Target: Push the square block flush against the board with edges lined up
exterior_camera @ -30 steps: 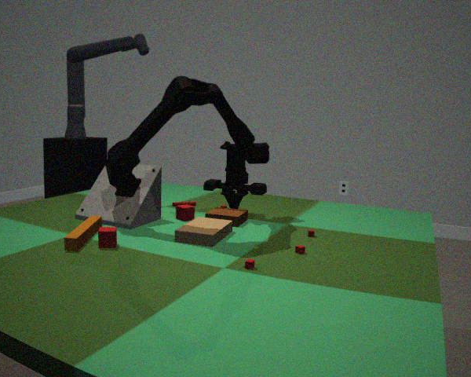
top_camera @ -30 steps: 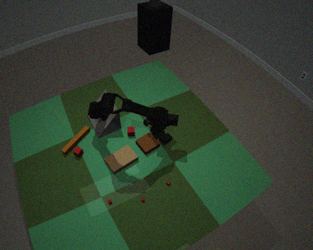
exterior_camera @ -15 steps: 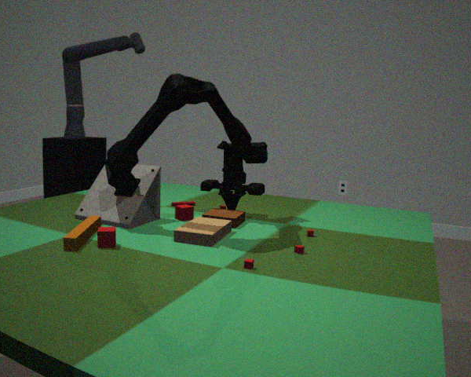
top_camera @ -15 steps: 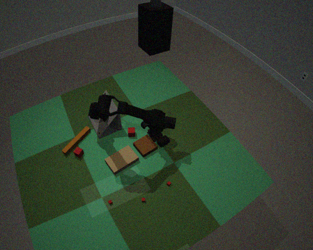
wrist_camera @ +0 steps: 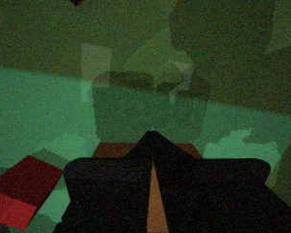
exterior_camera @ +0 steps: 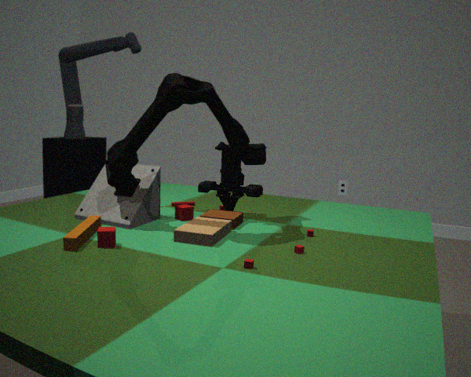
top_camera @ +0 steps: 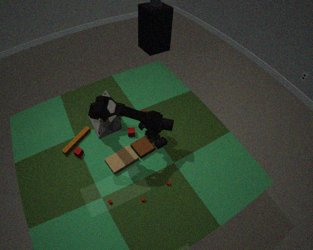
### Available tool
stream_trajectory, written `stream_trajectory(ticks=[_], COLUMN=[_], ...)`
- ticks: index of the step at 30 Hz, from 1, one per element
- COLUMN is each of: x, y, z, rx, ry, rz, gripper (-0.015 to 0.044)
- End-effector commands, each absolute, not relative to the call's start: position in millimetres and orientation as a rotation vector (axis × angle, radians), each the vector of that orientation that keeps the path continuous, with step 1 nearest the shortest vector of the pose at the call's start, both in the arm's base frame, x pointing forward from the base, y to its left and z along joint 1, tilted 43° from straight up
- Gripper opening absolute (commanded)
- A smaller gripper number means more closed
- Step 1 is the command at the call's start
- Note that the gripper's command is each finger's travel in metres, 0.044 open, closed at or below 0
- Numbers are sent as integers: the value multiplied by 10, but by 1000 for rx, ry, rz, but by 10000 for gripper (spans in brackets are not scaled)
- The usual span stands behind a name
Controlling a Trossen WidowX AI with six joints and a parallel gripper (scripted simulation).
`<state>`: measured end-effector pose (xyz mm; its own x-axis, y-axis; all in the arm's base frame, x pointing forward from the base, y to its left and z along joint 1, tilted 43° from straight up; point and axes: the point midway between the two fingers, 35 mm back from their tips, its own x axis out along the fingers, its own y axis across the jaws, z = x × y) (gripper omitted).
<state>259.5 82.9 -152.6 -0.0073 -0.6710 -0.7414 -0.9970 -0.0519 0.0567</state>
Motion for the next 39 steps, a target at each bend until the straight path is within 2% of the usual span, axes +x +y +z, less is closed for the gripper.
stream_trajectory(ticks=[1,29,34,39], x=[2589,2573,2584,2582], y=[846,1178,1497,1517], z=[-1561,-1862,-1447,-1423], rx=[-1777,-1775,-1774,-1774], ry=[1732,1730,1729,1729], rz=[846,846,848,848], gripper=[0,0,0,0])
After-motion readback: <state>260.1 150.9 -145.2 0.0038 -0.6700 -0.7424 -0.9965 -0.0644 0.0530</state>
